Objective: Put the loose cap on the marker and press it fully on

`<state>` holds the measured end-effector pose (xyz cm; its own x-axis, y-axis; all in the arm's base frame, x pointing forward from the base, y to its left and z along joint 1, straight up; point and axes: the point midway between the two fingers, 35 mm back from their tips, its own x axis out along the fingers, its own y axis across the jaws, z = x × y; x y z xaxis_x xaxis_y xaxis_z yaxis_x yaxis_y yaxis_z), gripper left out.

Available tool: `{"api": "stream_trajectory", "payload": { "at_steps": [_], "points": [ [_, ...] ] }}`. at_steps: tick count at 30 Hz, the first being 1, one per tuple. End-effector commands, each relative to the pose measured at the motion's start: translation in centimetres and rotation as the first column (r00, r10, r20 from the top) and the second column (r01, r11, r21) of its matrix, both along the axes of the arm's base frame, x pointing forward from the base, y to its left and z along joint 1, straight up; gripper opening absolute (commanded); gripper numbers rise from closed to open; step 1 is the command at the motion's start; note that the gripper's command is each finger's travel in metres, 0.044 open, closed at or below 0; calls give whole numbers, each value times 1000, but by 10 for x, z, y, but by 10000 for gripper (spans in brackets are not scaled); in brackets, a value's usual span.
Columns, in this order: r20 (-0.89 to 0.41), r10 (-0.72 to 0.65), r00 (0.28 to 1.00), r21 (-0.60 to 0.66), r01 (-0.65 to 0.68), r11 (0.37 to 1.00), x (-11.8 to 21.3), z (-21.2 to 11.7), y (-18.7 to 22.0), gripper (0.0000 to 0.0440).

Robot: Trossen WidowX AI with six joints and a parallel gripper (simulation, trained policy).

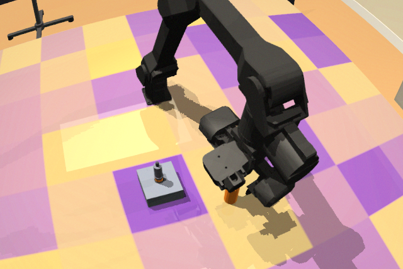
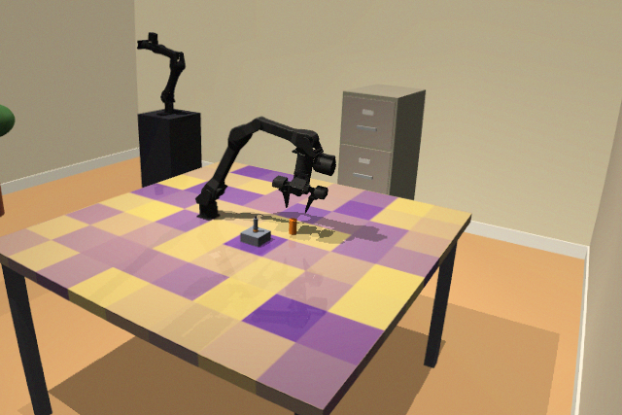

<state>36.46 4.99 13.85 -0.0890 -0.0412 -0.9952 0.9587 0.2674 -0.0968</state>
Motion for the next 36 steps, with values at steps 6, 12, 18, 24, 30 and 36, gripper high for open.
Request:
{"api": "stream_trajectory", "payload": {
  "at_steps": [6, 12, 18, 24, 30, 36],
  "points": [
    [-65, 13, 998, 26, -11, 1000, -7, -22, 6, 316],
    [-93, 30, 995, 41, -26, 999, -11, -36, 7, 304],
    [-117, 52, 992, 54, -46, 997, -15, -53, 8, 289],
    [-128, 80, 989, 56, -74, 996, -17, -66, 8, 275],
    [-131, 106, 986, 44, -101, 994, -21, -74, 6, 240],
    [-110, 123, 986, 31, -121, 992, -22, -68, 4, 108]
  ]
}}
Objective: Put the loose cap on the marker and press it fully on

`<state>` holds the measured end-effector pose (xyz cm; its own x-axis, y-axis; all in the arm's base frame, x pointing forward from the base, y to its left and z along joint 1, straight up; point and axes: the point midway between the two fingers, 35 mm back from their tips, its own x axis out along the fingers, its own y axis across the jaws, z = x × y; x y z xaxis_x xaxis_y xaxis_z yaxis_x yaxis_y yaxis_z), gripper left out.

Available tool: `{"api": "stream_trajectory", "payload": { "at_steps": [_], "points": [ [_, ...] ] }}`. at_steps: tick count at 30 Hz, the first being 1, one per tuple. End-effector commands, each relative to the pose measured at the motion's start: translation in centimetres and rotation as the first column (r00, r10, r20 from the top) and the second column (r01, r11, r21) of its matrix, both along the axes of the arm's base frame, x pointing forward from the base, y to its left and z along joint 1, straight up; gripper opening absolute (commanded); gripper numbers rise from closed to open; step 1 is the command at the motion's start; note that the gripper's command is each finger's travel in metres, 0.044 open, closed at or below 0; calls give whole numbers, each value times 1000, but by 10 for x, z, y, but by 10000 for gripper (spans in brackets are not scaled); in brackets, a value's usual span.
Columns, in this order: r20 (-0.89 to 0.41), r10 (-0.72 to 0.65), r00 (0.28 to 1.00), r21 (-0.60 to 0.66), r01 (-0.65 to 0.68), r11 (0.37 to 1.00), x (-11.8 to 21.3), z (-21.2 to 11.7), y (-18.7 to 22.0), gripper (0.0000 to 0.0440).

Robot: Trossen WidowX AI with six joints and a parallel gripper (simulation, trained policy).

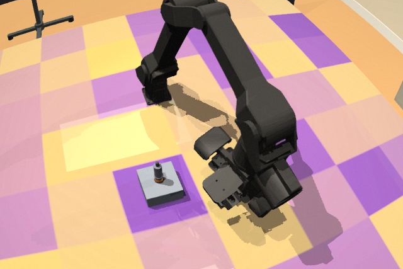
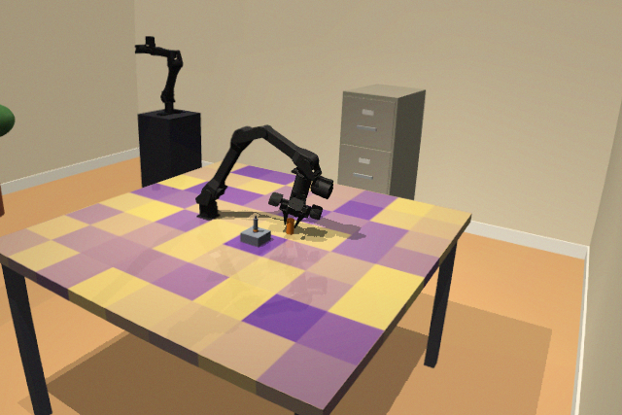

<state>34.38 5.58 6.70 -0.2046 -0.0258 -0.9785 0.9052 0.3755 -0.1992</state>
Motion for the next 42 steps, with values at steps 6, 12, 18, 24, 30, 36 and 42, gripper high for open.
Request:
{"api": "stream_trajectory", "payload": {
  "at_steps": [6, 12, 18, 24, 30, 36, 42],
  "points": [
    [54, 12, 998, -2, -12, 1000, -2, 24, -6, 103],
    [88, 6, 996, 3, -6, 1000, -4, 47, -13, 107],
    [101, -13, 995, 12, 12, 1000, -11, 69, -31, 100],
    [102, -37, 994, 22, 35, 999, -21, 88, -53, 94],
    [96, -73, 993, 29, 70, 997, -33, 100, -77, 83],
    [88, -114, 990, 34, 112, 993, -46, 107, -99, 70],
    [85, -148, 985, 39, 145, 989, -55, 109, -113, 55]
  ]
}}
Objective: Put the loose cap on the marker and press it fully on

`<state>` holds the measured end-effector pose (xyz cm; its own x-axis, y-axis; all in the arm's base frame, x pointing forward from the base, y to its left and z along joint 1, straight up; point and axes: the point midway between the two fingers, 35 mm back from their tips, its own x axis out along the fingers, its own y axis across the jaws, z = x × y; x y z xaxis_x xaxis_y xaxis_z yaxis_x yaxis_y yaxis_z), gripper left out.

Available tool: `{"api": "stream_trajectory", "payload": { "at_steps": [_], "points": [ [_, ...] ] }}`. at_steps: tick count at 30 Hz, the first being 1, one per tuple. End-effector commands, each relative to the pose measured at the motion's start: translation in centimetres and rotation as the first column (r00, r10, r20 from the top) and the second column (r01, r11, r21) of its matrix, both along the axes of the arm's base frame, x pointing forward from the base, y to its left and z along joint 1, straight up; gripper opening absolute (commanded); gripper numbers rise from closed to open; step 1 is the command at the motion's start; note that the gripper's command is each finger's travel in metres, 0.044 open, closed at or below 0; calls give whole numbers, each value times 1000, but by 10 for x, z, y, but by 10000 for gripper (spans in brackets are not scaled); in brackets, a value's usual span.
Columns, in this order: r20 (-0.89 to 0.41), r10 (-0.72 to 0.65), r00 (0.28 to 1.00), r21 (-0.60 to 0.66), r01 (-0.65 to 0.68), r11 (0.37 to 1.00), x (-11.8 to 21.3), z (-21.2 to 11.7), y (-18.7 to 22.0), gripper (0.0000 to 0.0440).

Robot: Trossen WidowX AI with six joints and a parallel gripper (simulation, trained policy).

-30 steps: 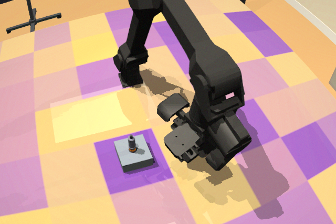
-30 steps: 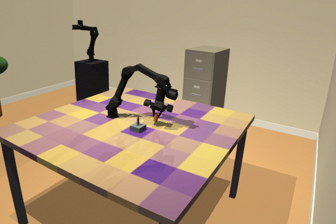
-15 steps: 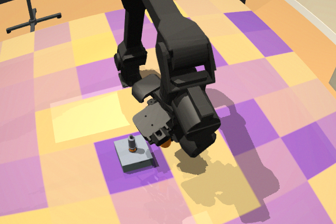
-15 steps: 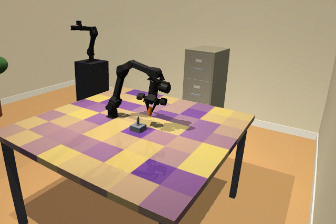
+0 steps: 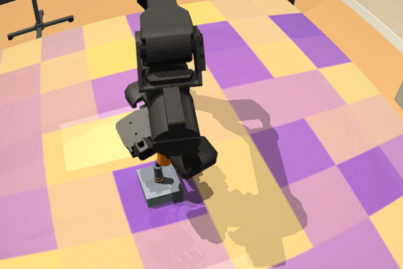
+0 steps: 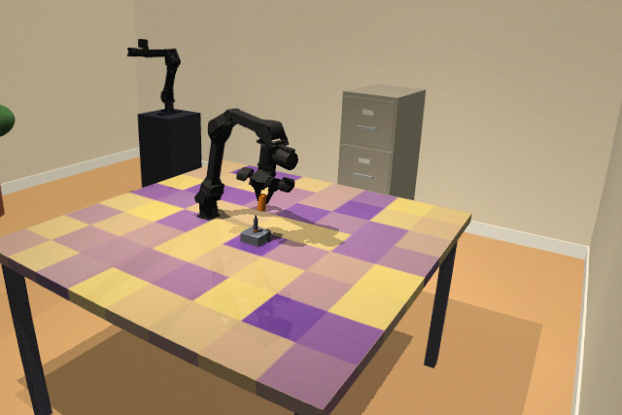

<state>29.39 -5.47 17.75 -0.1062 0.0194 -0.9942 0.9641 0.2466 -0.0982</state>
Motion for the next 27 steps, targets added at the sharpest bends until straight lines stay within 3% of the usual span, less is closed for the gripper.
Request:
{"api": "stream_trajectory", "payload": {
  "at_steps": [1, 27],
  "points": [
    [-12, -9, 1000, 12, 9, 1000, -6, -2, -4, 53],
    [-50, -21, 999, 46, 24, 999, -18, -43, -10, 11]
  ]
}}
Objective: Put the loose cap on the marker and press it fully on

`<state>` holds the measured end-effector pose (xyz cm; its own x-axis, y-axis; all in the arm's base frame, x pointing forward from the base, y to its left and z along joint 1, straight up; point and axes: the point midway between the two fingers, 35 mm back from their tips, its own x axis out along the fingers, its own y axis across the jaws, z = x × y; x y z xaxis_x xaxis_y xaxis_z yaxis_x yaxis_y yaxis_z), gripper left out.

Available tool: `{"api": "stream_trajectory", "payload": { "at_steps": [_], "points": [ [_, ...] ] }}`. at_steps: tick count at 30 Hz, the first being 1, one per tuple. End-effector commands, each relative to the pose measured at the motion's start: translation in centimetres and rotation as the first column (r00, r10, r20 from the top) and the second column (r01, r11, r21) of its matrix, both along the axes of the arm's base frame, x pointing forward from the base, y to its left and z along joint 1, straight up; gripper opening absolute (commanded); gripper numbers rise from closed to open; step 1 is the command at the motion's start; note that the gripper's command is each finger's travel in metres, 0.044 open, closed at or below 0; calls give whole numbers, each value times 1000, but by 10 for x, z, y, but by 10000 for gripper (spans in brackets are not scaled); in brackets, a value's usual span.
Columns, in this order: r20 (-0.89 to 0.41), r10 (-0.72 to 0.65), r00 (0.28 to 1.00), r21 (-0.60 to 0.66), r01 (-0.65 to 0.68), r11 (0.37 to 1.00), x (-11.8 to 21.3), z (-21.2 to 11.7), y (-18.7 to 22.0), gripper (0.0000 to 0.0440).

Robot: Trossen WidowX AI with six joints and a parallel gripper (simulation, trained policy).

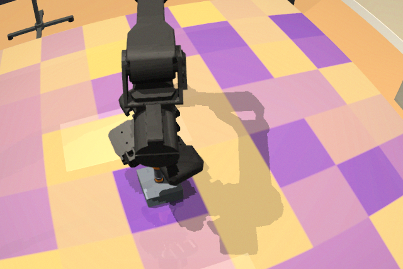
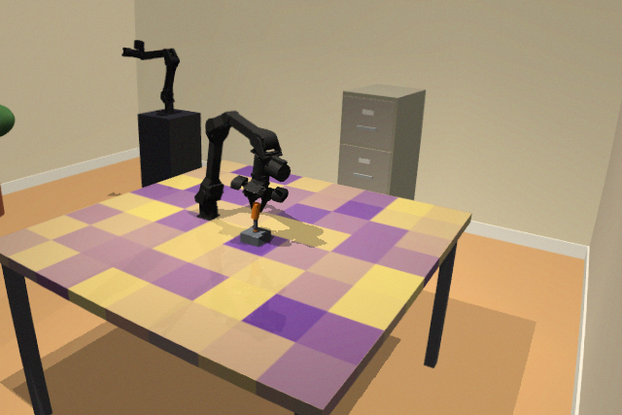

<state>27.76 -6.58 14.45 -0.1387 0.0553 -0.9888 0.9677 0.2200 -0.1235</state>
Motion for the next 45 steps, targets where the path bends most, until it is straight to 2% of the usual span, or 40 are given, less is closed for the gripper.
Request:
{"api": "stream_trajectory", "payload": {
  "at_steps": [1, 22, 28, 34, 45],
  "points": [
    [-18, 11, 1000, 17, -11, 1000, -2, -13, 1, 10],
    [-40, 51, 998, 42, -50, 998, -7, -46, 2, 0],
    [-51, 58, 997, 37, -57, 998, -9, -52, 0, 157],
    [-76, 71, 995, 61, -66, 996, -19, -55, 5, 190],
    [-101, 76, 992, 95, -66, 993, -34, -55, 10, 291]
  ]
}}
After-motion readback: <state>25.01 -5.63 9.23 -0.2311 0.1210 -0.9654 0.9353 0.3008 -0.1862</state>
